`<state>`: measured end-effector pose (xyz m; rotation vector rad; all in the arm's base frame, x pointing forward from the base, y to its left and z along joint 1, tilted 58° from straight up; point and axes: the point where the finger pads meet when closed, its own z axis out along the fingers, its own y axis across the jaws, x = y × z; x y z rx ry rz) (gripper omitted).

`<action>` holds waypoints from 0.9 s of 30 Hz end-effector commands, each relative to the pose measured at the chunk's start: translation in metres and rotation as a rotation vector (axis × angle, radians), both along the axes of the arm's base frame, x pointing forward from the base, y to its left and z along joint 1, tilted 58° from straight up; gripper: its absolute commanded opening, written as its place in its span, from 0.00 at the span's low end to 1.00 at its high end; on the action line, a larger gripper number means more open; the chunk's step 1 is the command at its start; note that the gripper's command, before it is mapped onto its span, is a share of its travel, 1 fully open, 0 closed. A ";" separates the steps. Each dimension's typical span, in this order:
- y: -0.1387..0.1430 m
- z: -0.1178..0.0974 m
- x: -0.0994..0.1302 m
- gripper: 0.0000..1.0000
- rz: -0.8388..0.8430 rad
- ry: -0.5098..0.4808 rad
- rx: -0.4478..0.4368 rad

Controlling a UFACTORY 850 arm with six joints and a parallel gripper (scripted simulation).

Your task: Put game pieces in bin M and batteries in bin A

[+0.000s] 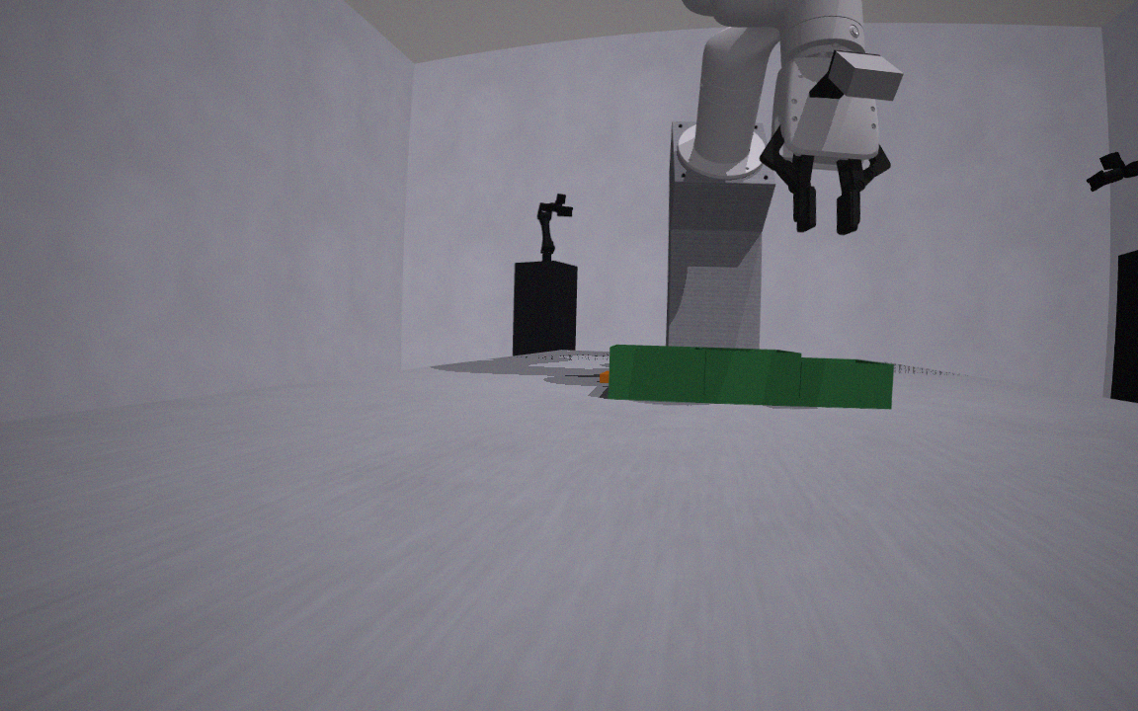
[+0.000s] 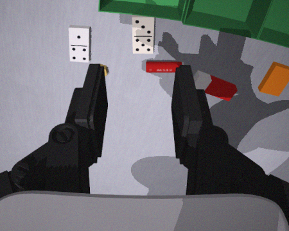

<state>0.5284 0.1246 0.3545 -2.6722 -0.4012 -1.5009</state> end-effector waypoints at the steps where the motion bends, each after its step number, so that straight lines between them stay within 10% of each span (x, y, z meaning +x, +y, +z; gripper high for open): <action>1: 0.001 -0.030 0.017 0.41 0.005 -0.006 -0.009; 11: 0.003 -0.102 0.051 0.41 0.005 -0.006 -0.009; 27: 0.003 -0.101 0.052 0.41 0.005 -0.006 -0.009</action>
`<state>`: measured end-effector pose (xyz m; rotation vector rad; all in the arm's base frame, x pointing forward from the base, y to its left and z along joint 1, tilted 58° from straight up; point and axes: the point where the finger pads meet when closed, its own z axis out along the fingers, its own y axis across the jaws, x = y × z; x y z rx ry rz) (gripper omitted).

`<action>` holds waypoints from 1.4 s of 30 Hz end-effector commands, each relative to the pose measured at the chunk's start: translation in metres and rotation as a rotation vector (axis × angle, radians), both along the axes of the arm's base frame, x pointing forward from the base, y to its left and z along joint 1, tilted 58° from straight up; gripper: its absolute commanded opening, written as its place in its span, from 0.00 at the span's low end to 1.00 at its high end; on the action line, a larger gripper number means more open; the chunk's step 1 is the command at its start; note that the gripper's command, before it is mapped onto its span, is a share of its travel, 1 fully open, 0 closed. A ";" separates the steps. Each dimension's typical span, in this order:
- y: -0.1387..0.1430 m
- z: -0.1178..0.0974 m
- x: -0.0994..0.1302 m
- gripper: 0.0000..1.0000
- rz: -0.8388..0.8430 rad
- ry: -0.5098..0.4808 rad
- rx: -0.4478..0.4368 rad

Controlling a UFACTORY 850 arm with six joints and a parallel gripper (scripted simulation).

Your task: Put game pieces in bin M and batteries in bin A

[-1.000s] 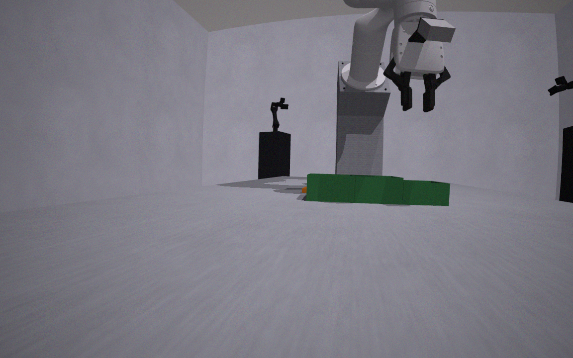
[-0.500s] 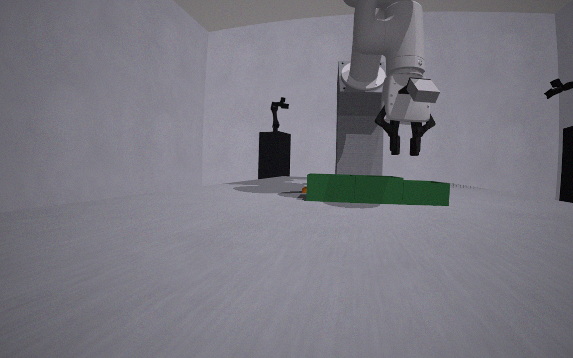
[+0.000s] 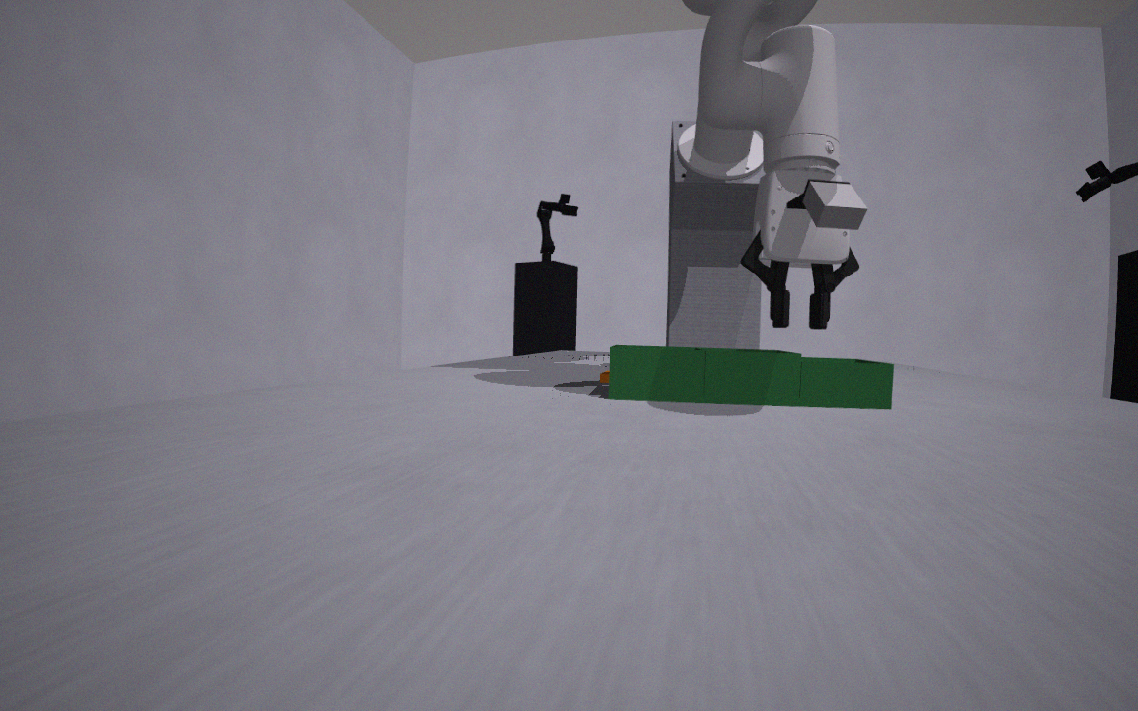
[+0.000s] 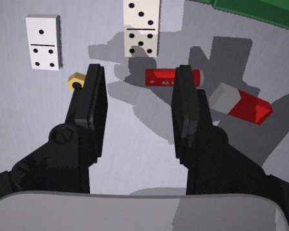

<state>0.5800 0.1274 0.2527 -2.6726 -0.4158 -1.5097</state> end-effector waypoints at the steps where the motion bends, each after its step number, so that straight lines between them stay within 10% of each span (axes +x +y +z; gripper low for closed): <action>1: 0.000 0.000 0.000 0.41 0.000 0.000 0.000; 27: 0.000 0.001 0.001 0.41 0.000 0.000 0.000; 42: 0.009 -0.026 0.044 0.41 0.000 0.000 0.000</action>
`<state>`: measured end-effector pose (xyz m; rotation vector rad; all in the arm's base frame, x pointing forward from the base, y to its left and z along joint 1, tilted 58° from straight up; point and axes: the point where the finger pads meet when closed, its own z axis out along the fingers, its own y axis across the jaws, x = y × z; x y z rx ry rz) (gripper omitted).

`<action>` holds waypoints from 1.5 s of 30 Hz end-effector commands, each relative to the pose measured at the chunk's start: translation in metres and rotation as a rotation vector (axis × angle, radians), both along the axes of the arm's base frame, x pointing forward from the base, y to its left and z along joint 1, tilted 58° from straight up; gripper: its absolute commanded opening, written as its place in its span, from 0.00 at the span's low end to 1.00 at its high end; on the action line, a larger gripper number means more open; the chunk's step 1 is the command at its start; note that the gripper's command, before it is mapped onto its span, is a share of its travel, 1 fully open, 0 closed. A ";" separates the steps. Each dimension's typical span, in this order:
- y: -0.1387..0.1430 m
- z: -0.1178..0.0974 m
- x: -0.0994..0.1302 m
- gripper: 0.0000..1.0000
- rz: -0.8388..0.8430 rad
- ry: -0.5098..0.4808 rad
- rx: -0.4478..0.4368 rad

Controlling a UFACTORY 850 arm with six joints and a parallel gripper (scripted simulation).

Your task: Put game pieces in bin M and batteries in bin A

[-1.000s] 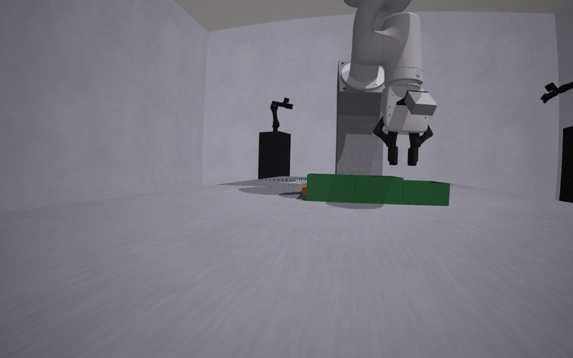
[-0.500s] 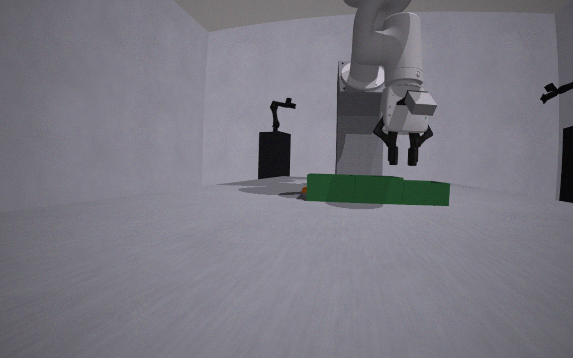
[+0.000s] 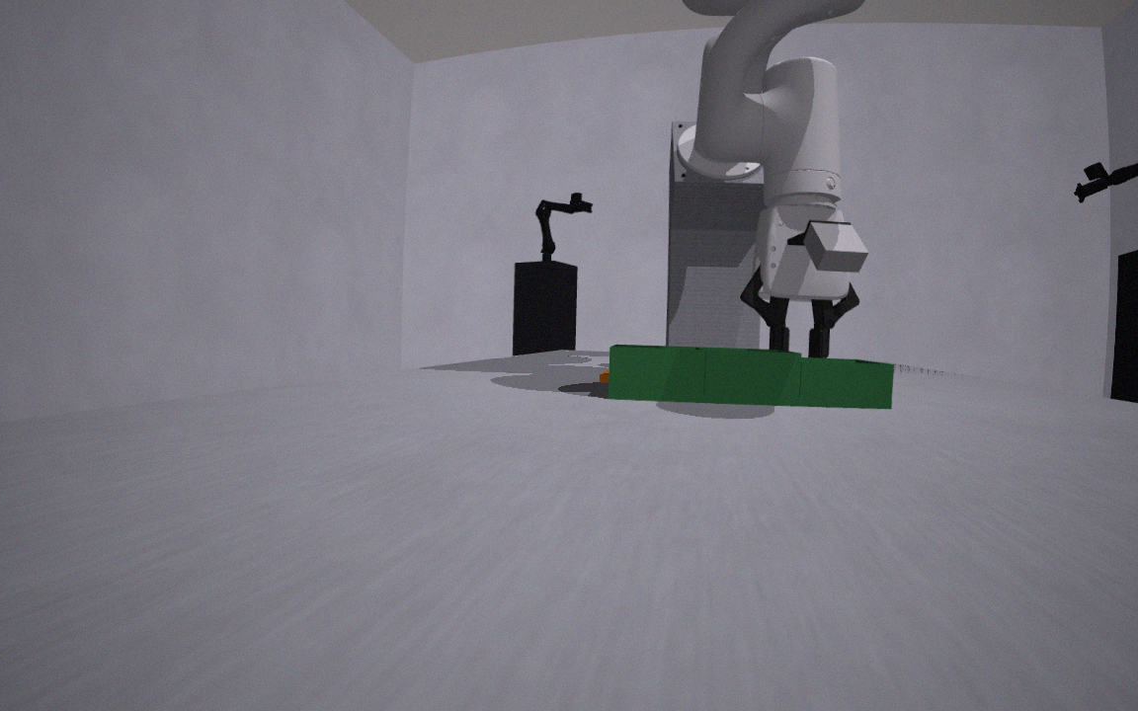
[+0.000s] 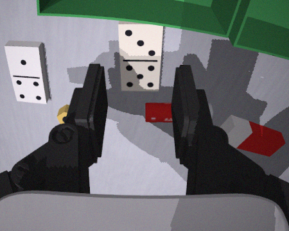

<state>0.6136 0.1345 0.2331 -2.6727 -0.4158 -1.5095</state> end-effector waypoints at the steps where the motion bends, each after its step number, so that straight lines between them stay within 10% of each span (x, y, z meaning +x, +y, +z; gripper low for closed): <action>1: 0.003 -0.008 0.013 0.41 0.000 0.000 0.000; 31: 0.005 -0.014 0.023 0.41 0.000 0.000 0.000; 32: 0.005 -0.014 0.023 0.00 0.000 0.000 0.000; 45: 0.005 -0.014 0.023 0.00 0.000 0.000 0.000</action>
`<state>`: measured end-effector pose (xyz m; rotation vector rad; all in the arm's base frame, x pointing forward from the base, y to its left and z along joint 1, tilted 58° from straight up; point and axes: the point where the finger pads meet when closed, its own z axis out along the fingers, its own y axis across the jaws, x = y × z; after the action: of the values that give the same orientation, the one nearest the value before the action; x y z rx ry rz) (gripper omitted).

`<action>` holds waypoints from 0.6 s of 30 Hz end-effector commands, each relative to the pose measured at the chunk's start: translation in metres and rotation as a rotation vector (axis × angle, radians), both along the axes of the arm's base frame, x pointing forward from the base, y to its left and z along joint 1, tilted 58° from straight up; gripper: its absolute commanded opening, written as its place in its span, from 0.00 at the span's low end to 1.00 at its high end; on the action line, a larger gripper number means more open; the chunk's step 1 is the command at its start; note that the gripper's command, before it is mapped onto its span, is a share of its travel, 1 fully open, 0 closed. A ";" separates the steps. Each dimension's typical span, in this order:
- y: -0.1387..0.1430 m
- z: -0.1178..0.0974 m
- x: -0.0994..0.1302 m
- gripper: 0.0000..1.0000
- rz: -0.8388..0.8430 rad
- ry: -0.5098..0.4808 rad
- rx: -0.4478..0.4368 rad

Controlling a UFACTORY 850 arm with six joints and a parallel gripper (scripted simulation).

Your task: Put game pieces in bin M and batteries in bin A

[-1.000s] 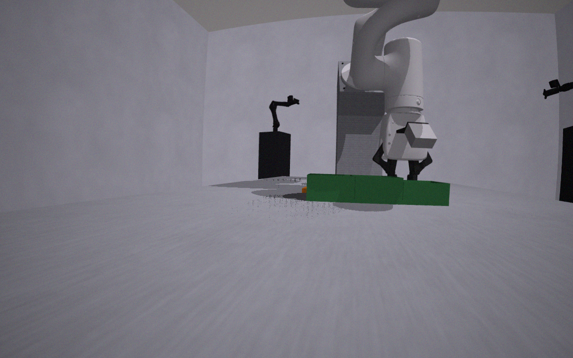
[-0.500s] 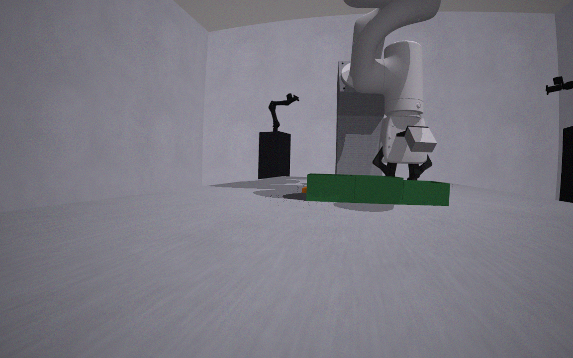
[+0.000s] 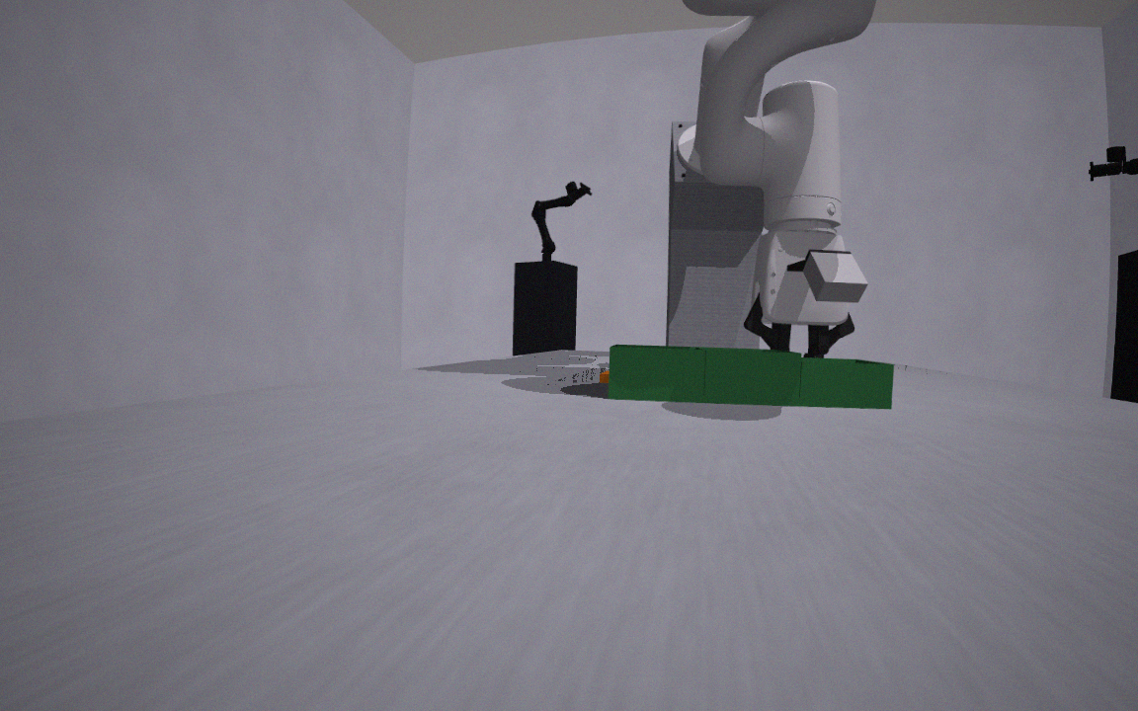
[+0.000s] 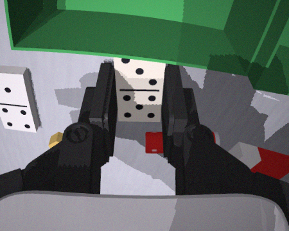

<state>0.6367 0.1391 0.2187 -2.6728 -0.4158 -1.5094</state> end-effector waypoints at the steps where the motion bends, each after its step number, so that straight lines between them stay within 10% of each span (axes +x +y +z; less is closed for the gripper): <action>1: 0.000 0.000 0.000 0.00 0.000 0.000 0.000; 18: -0.001 0.002 -0.003 0.00 0.000 0.000 0.000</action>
<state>0.6360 0.1390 0.2190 -2.6730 -0.4159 -1.5091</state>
